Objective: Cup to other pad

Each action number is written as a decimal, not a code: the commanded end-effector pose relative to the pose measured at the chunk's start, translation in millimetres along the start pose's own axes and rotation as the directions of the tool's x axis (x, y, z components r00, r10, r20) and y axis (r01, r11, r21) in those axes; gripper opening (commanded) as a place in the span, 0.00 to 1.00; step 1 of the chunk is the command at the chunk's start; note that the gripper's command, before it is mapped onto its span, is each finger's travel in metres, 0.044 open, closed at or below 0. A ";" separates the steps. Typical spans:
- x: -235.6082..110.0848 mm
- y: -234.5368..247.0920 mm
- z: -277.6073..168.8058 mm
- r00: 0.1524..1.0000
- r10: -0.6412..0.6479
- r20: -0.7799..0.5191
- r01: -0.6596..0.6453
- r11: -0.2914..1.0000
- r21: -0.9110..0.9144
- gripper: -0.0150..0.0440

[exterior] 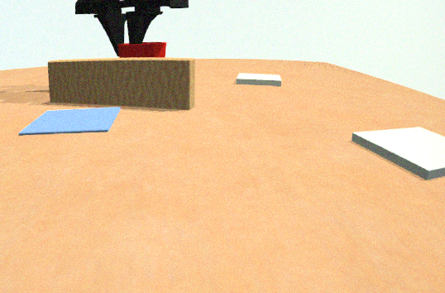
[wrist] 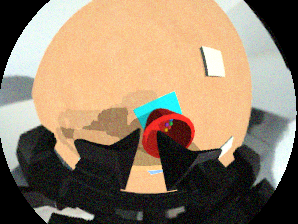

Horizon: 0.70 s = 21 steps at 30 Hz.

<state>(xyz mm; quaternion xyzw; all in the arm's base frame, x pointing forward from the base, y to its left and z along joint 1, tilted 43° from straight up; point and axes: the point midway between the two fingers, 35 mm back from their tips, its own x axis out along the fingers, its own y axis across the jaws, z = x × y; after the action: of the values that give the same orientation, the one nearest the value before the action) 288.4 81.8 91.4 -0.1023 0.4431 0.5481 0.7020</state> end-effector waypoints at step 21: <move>-38.7 0.4 -1.5 1.000 -0.006 0.002 0.006 1.000 -0.002 0.47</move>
<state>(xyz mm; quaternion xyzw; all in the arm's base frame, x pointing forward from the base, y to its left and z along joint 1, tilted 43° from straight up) 286.3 59.9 113.3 -0.0996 0.4441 0.5475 0.7022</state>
